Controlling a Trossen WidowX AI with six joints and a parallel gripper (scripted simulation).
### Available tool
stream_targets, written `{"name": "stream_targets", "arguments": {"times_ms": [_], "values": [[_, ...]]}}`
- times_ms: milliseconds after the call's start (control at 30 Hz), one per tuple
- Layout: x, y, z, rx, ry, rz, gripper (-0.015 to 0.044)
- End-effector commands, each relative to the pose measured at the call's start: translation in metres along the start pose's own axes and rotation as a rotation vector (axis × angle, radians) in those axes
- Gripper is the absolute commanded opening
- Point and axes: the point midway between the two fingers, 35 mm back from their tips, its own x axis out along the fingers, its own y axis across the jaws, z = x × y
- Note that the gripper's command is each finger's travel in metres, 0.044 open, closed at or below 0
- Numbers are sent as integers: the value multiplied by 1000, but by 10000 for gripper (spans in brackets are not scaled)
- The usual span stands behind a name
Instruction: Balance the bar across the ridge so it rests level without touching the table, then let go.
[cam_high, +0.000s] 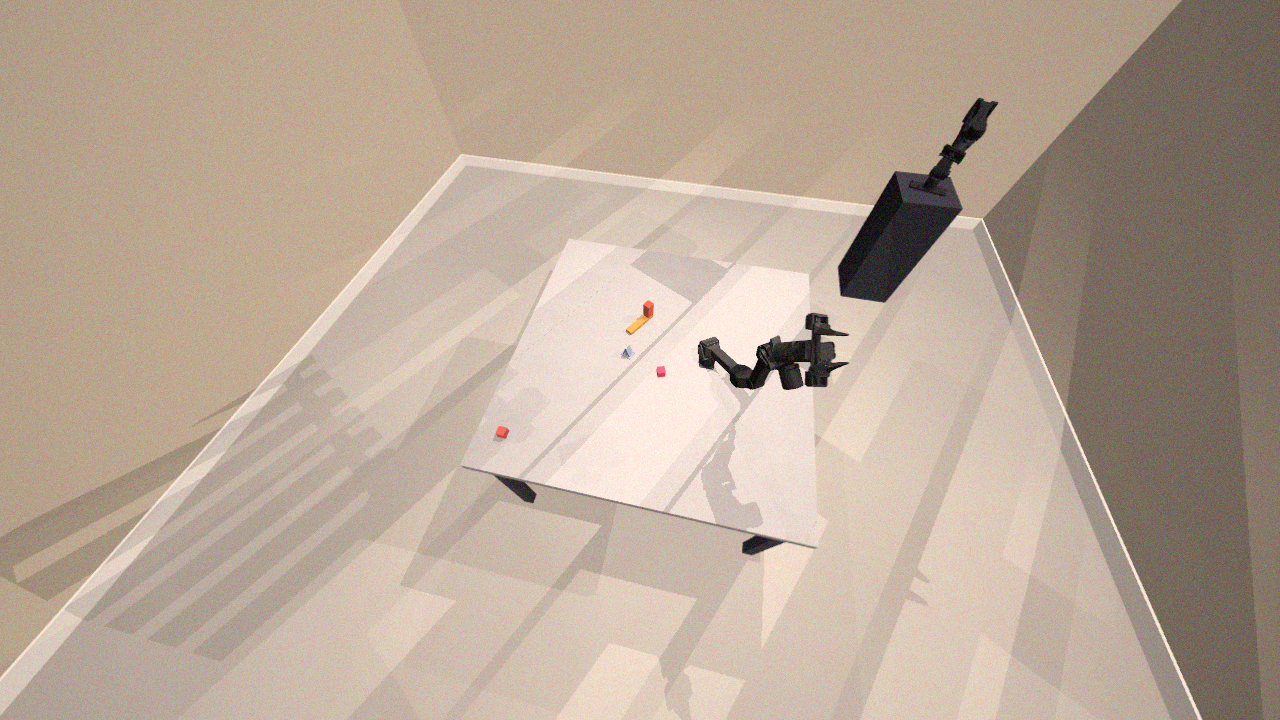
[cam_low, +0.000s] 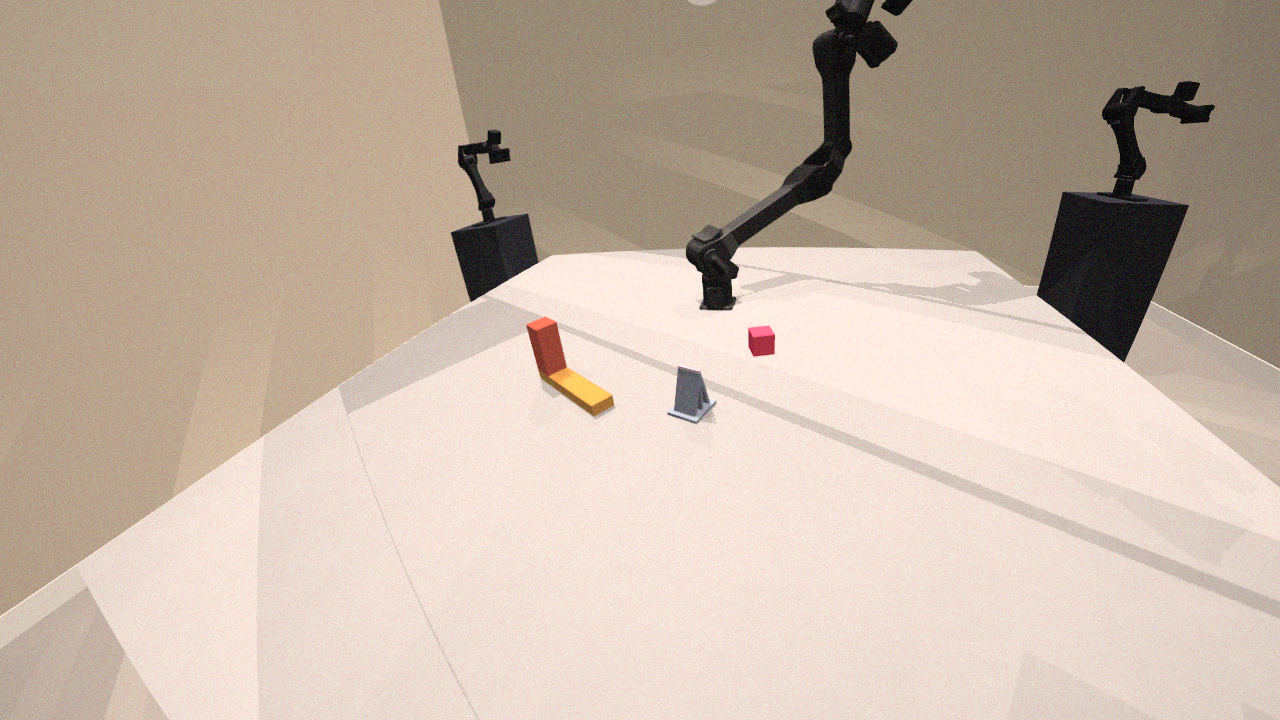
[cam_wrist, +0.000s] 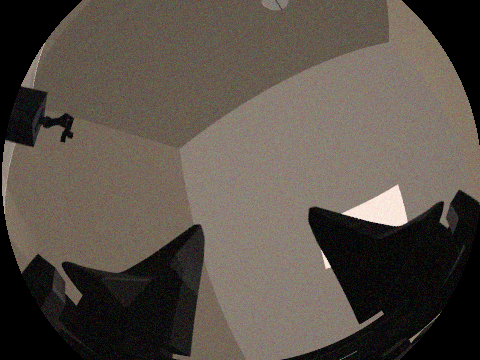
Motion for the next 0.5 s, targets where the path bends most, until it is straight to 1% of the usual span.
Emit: {"name": "stream_targets", "arguments": {"times_ms": [0,233,467], "values": [[-4,-53,-9,-90,54,-126,315],[-16,-128,-30,-247,160,-289,315],[-44,-207,-57,-393,314,-430,315]]}}
